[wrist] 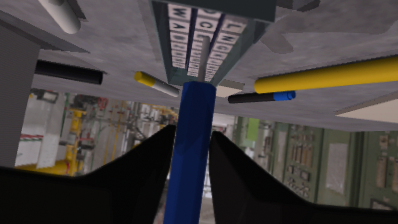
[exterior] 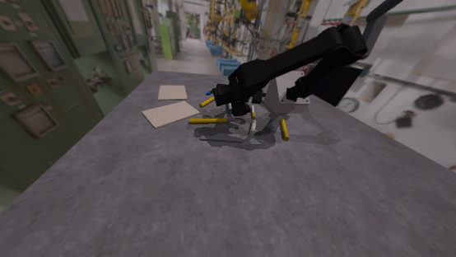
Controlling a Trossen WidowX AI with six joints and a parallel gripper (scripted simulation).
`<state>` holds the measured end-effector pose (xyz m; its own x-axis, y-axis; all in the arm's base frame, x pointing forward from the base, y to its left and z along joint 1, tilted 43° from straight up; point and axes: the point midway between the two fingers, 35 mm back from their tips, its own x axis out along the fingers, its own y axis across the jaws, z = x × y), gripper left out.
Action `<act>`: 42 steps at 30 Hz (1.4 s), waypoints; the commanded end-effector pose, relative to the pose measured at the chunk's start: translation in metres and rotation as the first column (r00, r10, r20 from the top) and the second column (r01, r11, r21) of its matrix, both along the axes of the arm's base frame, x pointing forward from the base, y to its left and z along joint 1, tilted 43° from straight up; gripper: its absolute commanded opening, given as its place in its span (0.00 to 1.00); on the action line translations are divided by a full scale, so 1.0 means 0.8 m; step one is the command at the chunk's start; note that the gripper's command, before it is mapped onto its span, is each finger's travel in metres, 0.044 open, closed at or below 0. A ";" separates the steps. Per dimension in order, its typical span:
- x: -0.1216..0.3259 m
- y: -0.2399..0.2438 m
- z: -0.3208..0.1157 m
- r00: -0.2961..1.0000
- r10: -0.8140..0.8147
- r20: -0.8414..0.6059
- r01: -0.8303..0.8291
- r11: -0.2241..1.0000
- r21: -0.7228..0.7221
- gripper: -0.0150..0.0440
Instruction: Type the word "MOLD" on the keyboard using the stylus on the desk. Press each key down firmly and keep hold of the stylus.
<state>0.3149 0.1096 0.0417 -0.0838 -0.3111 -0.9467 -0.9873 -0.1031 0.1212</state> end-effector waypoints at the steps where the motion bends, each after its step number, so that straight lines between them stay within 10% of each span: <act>1: 0.000 0.001 -0.001 1.000 -0.005 0.001 0.005 1.000 0.004 0.39; 42: -0.004 0.015 -0.016 1.000 -0.005 0.000 0.005 1.000 0.005 0.39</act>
<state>0.3126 0.1198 0.0305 -0.0839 -0.3103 -0.9469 -0.9873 -0.1026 0.1211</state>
